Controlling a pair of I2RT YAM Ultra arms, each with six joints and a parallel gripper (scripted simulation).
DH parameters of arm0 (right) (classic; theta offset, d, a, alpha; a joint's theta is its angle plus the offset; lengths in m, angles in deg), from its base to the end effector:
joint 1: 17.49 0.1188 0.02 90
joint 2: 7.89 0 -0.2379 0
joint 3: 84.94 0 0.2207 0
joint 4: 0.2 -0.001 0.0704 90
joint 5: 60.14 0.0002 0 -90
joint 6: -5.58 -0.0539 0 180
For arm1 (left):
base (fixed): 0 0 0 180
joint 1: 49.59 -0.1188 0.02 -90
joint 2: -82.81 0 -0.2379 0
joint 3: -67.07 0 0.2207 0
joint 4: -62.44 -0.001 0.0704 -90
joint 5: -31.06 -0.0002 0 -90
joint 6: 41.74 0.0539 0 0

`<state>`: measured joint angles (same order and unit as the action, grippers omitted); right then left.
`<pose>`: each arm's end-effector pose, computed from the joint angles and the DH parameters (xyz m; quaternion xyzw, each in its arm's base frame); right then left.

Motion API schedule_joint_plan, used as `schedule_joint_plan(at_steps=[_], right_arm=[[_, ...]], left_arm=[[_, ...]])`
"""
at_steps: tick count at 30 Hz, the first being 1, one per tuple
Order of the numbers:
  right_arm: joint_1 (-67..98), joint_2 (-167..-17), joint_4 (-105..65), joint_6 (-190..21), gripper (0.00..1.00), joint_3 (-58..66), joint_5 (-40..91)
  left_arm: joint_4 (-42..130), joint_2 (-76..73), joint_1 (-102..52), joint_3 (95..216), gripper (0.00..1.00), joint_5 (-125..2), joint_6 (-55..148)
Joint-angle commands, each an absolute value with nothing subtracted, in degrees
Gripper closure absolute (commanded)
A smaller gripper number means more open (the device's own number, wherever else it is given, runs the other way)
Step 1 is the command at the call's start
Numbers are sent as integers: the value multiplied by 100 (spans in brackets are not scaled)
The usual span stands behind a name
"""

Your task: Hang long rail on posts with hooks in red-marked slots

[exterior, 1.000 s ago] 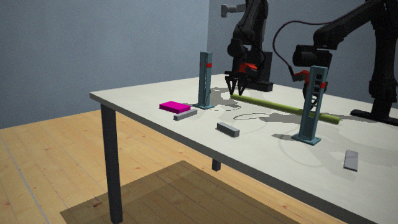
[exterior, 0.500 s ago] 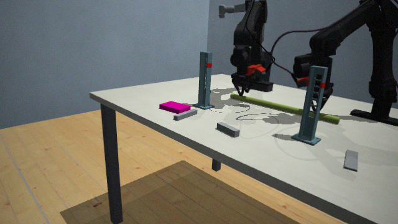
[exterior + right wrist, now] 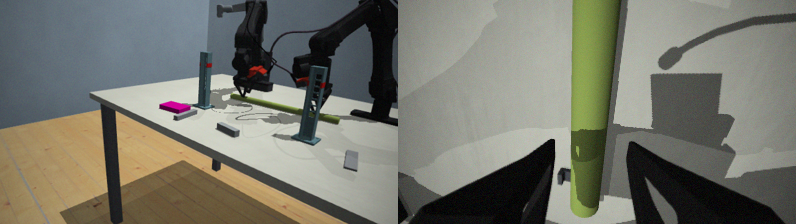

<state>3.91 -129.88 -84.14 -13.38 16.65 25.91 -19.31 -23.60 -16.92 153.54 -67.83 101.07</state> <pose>0.2980 0.1219 0.1234 0.7130 -0.6892 -0.0834 0.0989 0.2228 -0.1516 0.1507 -0.6673 -0.7338 0.0937 0.0865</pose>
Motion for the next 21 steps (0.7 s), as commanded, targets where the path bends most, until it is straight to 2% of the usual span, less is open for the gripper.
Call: schedule_joint_plan(at_steps=[1, 20, 21], right_arm=[[467, -12943, -8265, -1307, 52, 1562, 2445], [504, -13072, -7771, -1358, 52, 1168, 2436], [505, -13037, -7767, -1359, 56, 1169, 2435]], left_arm=[[-1717, -2443, -1618, 15197, 52, -6867, 10053], [-1322, -2494, -1566, 14912, 52, -6879, 10025], [-1320, -2491, -1566, 14932, 52, -6879, 10025]])
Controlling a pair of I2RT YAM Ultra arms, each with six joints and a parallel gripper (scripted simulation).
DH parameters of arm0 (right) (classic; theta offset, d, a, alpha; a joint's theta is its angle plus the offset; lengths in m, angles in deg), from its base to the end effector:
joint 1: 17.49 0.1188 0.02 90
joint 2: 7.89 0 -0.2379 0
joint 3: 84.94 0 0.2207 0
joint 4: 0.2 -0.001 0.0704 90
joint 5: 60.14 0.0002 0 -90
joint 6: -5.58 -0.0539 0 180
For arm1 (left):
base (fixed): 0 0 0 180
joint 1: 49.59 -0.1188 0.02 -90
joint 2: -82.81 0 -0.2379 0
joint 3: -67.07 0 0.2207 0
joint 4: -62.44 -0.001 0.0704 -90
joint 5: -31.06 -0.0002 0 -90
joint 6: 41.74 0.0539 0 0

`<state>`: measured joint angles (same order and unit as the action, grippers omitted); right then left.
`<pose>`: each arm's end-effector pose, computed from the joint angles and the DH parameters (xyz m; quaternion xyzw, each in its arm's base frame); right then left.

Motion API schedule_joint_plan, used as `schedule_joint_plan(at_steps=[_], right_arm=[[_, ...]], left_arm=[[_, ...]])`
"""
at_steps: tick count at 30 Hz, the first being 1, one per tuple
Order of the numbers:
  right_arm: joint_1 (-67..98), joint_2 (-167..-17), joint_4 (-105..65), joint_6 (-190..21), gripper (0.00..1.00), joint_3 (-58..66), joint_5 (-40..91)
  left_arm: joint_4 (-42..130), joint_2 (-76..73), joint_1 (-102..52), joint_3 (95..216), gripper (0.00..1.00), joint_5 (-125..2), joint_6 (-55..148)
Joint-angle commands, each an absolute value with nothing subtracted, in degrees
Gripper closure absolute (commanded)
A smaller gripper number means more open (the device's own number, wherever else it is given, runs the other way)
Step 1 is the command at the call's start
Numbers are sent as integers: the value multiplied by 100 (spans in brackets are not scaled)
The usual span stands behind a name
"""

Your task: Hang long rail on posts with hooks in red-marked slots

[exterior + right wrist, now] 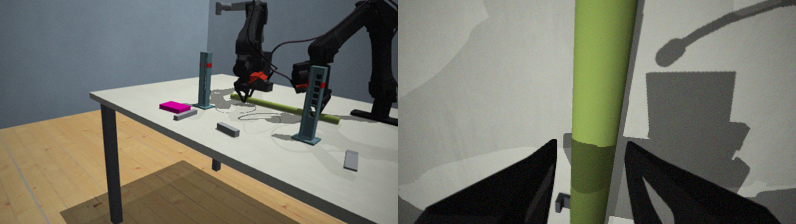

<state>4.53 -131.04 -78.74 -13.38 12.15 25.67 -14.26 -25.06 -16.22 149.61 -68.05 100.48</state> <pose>0.2919 0.1234 0.1009 0.7162 -0.6853 -0.0857 0.1005 0.2184 -0.1529 0.1299 -0.6674 -0.7331 0.0950 0.0901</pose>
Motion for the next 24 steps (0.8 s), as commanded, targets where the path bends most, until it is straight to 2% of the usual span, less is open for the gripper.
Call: schedule_joint_plan(at_steps=[1, 2, 3, 5, 6, 8, 9, 11, 12, 16, 22, 23, 24], right_arm=[[504, -13037, -7766, -1359, 56, 1181, 2435], [502, -13037, -7765, -1359, 56, 1192, 2435], [502, -13037, -7765, -1359, 61, 1192, 2435], [501, -13037, -7837, -1360, 61, 1191, 2436], [501, -13037, -7837, -1360, 65, 1191, 2436], [455, -12980, -7833, -1312, 65, 1158, 2439], [455, -12980, -7833, -1312, 69, 1158, 2439], [455, -12980, -7833, -1312, 69, 1158, 2439], [455, -12980, -7833, -1312, 73, 1158, 2439], [455, -12980, -7798, -1312, 73, 1158, 2439], [413, -12973, -7817, -1297, 82, 1147, 2443], [413, -12973, -7817, -1297, 93, 1147, 2443], [413, -12973, -7817, -1297, 100, 1147, 2443]], left_arm=[[-1320, -2491, -1566, 14932, 52, -6879, 10025], [-1320, -2491, -1566, 14932, 52, -6879, 10025], [-1320, -2491, -1566, 14932, 52, -6879, 10025], [-1335, -2491, -1566, 14932, 52, -6879, 10024], [-1344, -2491, -1566, 14932, 52, -6879, 10024], [-1391, -2483, -1601, 14967, 52, -6830, 10041], [-1391, -2483, -1601, 14967, 52, -6830, 10041], [-1391, -2483, -1601, 14967, 52, -6830, 10041], [-1391, -2483, -1601, 14967, 52, -6830, 10041], [-1391, -2483, -1601, 14967, 52, -6830, 10041], [-1391, -2483, -1601, 14967, 52, -6830, 10041], [-1391, -2483, -1601, 14967, 52, -6830, 10041], [-1391, -2483, -1601, 14967, 52, -6830, 10041]])
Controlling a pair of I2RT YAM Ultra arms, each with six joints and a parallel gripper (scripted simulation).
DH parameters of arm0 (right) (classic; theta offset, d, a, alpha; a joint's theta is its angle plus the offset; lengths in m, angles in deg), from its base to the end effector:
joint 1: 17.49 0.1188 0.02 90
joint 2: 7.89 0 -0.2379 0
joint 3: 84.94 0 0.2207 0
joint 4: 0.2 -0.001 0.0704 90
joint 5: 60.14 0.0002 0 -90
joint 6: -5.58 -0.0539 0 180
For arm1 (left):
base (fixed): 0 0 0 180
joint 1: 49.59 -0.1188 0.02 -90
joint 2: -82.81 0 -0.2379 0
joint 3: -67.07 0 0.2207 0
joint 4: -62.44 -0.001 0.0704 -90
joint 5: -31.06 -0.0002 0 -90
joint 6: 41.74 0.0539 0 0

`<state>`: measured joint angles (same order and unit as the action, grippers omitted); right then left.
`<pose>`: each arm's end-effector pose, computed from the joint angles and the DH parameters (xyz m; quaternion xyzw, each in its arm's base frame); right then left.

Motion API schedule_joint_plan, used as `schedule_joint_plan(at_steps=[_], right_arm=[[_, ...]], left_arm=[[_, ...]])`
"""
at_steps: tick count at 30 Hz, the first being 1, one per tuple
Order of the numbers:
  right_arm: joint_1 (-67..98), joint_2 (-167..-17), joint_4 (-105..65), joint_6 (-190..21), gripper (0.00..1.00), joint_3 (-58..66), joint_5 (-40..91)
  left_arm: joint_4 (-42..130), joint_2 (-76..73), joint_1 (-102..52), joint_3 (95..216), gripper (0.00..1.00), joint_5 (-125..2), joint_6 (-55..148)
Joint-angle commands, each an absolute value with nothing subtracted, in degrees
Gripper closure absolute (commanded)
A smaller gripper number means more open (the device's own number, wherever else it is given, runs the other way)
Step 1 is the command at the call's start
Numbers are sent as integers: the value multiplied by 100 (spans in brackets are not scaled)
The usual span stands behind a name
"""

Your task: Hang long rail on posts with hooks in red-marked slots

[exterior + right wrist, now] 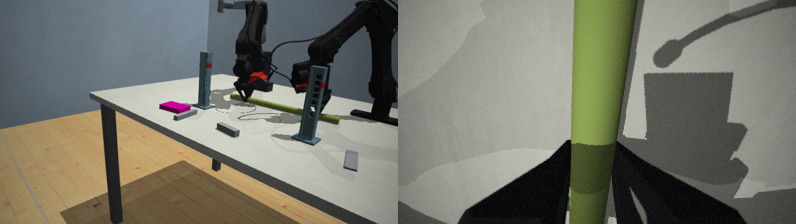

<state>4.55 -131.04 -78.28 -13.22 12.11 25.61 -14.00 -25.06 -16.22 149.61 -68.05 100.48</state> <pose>0.2926 0.1238 0.1006 0.7176 -0.6844 -0.0848 0.0969 0.2189 -0.1532 0.1298 -0.6677 -0.7331 0.0947 0.0879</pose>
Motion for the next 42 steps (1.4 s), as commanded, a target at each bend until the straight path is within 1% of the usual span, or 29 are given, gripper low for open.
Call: schedule_joint_plan(at_steps=[1, 2, 3, 4, 6, 7, 11, 12, 14, 15, 17, 18, 20, 24, 26, 28, 29, 30, 32, 33, 34, 42], right_arm=[[391, -12966, -7802, -1261, 100, 1137, 2447], [391, -12966, -7803, -1261, 100, 1137, 2447], [391, -12966, -7803, -1261, 89, 1137, 2447], [391, -12966, -7804, -1264, 81, 1137, 2447], [391, -12966, -7804, -1265, 81, 1137, 2447], [391, -12966, -7804, -1265, 81, 1137, 2447], [426, -13018, -7826, -1302, 81, 1199, 2495], [426, -13018, -7826, -1302, 81, 1199, 2495], [426, -13018, -7826, -1302, 81, 1199, 2495], [426, -13018, -7826, -1302, 81, 1199, 2495], [426, -13018, -7826, -1302, 81, 1199, 2495], [426, -13018, -7826, -1302, 81, 1199, 2495], [426, -13018, -7826, -1302, 81, 1199, 2495], [426, -13018, -7826, -1302, 81, 1199, 2495], [426, -13018, -7826, -1302, 81, 1199, 2495], [426, -13018, -7826, -1302, 81, 1199, 2495], [426, -13018, -7826, -1302, 81, 1199, 2495], [426, -13018, -7826, -1302, 81, 1199, 2495], [426, -13018, -7826, -1302, 81, 1199, 2495], [426, -13018, -7826, -1302, 81, 1199, 2495], [426, -13018, -7826, -1302, 81, 1199, 2495], [433, -12959, -7818, -1311, 81, 1166, 2506]], left_arm=[[-1391, -2483, -1601, 14967, 52, -6830, 10041], [-1391, -2483, -1601, 14967, 52, -6830, 10041], [-1391, -2483, -1601, 14967, 52, -6830, 10041], [-1391, -2483, -1601, 14967, 56, -6830, 10041], [-1391, -2483, -1601, 14967, 56, -6830, 10041], [-1391, -2483, -1601, 14967, 60, -6830, 10041], [-1391, -2483, -1601, 14967, 60, -6830, 10041], [-1391, -2483, -1601, 14967, 65, -6830, 10041], [-1391, -2483, -1601, 14967, 65, -6830, 10041], [-1391, -2483, -1601, 14967, 69, -6830, 10041], [-1391, -2483, -1601, 14967, 69, -6830, 10041], [-1391, -2483, -1601, 14967, 73, -6830, 10041], [-1391, -2483, -1601, 14967, 73, -6830, 10041], [-1395, -2507, -1620, 14972, 79, -6875, 10093], [-1395, -2507, -1620, 14972, 79, -6875, 10093], [-1395, -2507, -1620, 14972, 82, -6875, 10093], [-1395, -2507, -1620, 14972, 93, -6875, 10093], [-1395, -2507, -1620, 14972, 100, -6875, 10093], [-1395, -2507, -1620, 14972, 100, -6875, 10093], [-1395, -2487, -1620, 14972, 89, -6826, 10059], [-1395, -2487, -1620, 14972, 81, -6826, 10059], [-1407, -2433, -1603, 14962, 81, -6807, 10038]])
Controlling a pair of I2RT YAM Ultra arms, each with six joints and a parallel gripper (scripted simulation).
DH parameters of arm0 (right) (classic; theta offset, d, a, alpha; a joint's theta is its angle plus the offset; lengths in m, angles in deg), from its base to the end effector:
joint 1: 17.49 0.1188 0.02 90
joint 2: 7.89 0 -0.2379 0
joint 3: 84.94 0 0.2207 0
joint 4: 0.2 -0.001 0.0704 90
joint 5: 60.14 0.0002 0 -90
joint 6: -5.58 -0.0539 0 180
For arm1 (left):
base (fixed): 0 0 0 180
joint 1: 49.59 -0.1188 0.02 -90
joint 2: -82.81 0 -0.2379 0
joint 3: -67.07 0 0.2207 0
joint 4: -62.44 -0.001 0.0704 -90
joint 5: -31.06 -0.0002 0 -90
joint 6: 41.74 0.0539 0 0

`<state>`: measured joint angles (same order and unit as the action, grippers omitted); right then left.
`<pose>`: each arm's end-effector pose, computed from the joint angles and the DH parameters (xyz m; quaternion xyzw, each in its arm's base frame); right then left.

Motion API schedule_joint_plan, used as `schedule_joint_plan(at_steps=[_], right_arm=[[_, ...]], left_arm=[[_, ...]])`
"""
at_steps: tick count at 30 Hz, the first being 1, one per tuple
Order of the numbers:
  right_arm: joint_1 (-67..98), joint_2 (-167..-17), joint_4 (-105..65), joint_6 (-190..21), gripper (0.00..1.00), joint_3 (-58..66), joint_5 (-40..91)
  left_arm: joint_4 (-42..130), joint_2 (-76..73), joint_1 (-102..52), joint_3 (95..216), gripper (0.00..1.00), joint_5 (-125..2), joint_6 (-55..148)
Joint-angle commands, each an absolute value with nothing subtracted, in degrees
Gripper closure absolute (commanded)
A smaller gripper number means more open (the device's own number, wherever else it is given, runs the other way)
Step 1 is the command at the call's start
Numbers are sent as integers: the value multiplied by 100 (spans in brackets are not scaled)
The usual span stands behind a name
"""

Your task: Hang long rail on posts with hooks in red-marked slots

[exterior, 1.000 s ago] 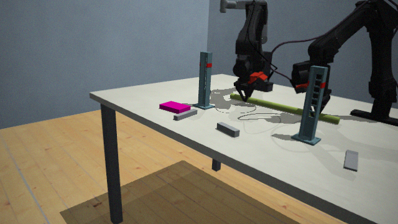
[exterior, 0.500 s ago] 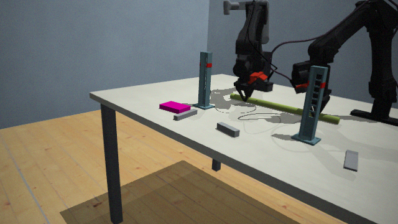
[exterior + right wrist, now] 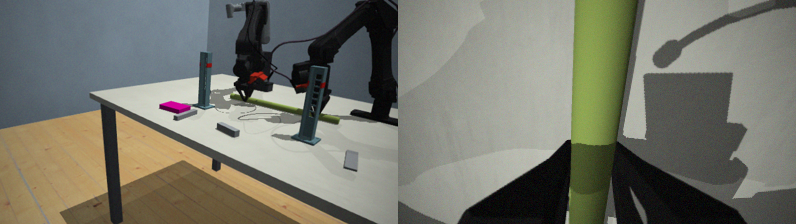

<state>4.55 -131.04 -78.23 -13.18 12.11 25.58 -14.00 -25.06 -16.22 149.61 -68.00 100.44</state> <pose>0.2927 0.1239 0.1005 0.7179 -0.6842 -0.0849 0.0963 0.2189 -0.1532 0.1298 -0.6675 -0.7334 0.0942 0.0880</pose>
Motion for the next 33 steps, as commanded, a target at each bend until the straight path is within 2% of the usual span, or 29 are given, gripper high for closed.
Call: schedule_joint_plan(at_steps=[1, 33], right_arm=[[433, -12959, -7818, -1311, 81, 1166, 2506], [538, -11799, -8161, -1844, 81, 1092, 2714]], left_arm=[[-1407, -2433, -1603, 14962, 81, -6807, 10038], [-2285, -1736, -1544, 15768, 81, -6291, 10274]])
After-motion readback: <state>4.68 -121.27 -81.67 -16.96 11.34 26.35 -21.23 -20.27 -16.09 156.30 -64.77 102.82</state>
